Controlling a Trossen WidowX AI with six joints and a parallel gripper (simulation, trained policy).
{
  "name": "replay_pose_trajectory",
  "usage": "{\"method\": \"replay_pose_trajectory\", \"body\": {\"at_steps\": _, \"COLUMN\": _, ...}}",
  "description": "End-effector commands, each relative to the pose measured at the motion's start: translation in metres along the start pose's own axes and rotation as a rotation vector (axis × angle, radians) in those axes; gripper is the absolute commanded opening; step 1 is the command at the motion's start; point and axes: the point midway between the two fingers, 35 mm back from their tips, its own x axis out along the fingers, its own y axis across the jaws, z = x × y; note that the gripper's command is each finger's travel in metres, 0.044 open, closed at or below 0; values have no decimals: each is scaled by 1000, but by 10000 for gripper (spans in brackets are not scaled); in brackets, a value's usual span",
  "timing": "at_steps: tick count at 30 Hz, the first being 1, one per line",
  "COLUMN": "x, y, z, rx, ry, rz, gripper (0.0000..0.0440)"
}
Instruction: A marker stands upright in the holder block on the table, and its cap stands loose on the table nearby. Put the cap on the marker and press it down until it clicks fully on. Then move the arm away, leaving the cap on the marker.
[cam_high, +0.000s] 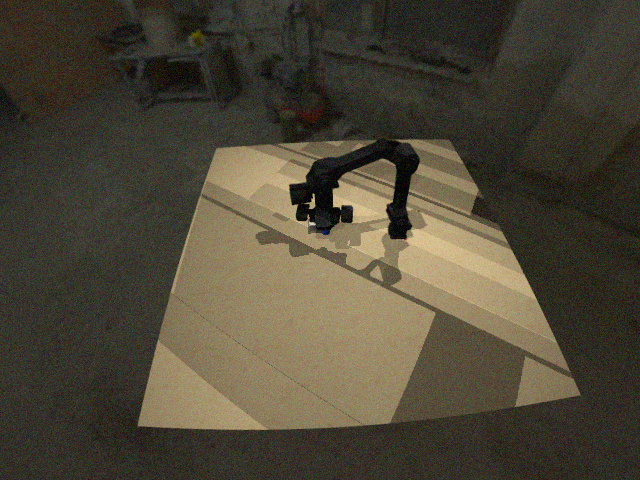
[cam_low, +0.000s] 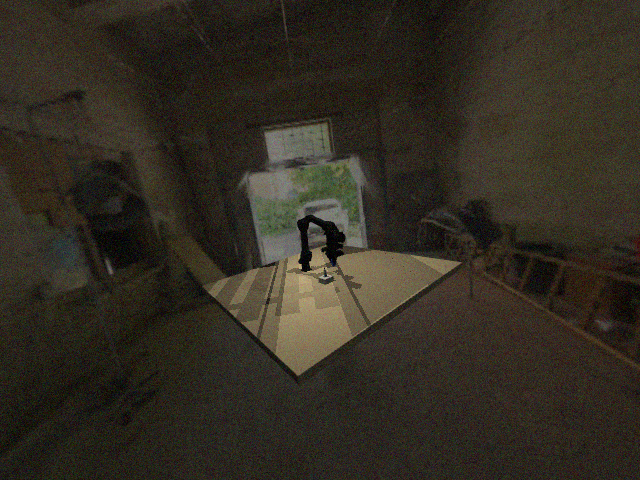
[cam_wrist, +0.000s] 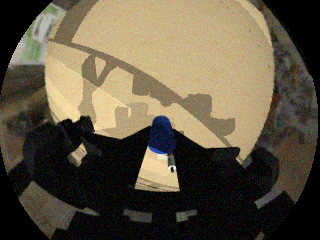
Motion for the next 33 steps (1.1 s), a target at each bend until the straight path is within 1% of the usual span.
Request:
{"method": "replay_pose_trajectory", "body": {"at_steps": 1, "x": -10, "y": -7, "z": -8, "rx": 12, "ry": -3, "rz": -13, "gripper": 67}}
{"method": "replay_pose_trajectory", "body": {"at_steps": 10, "x": -25, "y": -20, "z": -29, "rx": 58, "ry": 0, "rz": -24, "gripper": 59}}
{"method": "replay_pose_trajectory", "body": {"at_steps": 18, "x": -33, "y": -30, "z": -55, "rx": 110, "ry": 7, "rz": -22, "gripper": 50}}
{"method": "replay_pose_trajectory", "body": {"at_steps": 27, "x": -38, "y": -36, "z": -87, "rx": 171, "ry": 10, "rz": -10, "gripper": 37}}
{"method": "replay_pose_trajectory", "body": {"at_steps": 33, "x": -36, "y": -37, "z": -97, "rx": 192, "ry": 4, "rz": 10, "gripper": 29}}
